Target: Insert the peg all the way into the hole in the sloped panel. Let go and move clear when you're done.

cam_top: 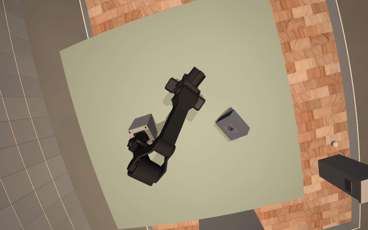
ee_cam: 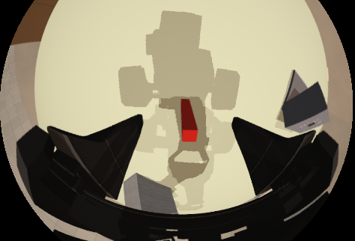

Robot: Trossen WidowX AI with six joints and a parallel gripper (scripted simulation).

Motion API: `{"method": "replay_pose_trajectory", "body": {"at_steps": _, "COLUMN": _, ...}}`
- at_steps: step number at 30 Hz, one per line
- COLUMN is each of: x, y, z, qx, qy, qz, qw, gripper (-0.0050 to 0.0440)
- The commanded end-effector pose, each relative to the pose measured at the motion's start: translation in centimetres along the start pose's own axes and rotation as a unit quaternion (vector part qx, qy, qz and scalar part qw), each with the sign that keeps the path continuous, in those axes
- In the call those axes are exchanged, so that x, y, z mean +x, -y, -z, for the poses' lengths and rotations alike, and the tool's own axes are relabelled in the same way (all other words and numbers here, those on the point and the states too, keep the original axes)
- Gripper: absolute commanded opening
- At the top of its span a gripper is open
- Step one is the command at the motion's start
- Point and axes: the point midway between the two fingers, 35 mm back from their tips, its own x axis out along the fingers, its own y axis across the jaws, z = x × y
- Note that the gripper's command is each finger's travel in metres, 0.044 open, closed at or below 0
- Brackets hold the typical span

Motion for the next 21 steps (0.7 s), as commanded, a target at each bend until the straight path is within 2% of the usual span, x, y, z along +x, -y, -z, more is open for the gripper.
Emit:
{"method": "replay_pose_trajectory", "body": {"at_steps": 1, "x": 0.6, "y": 0.1, "z": 0.0, "qx": 0.000, "qy": 0.000, "qz": 0.001, "qw": 1.000, "gripper": 0.0440}}
{"method": "replay_pose_trajectory", "body": {"at_steps": 11, "x": 2.1, "y": 0.1, "z": 0.2, "qx": 0.000, "qy": 0.000, "qz": 0.001, "qw": 1.000, "gripper": 0.0440}}
{"method": "replay_pose_trajectory", "body": {"at_steps": 21, "x": 2.1, "y": 0.1, "z": 0.2, "qx": 0.000, "qy": 0.000, "qz": 0.001, "qw": 1.000, "gripper": 0.0440}}
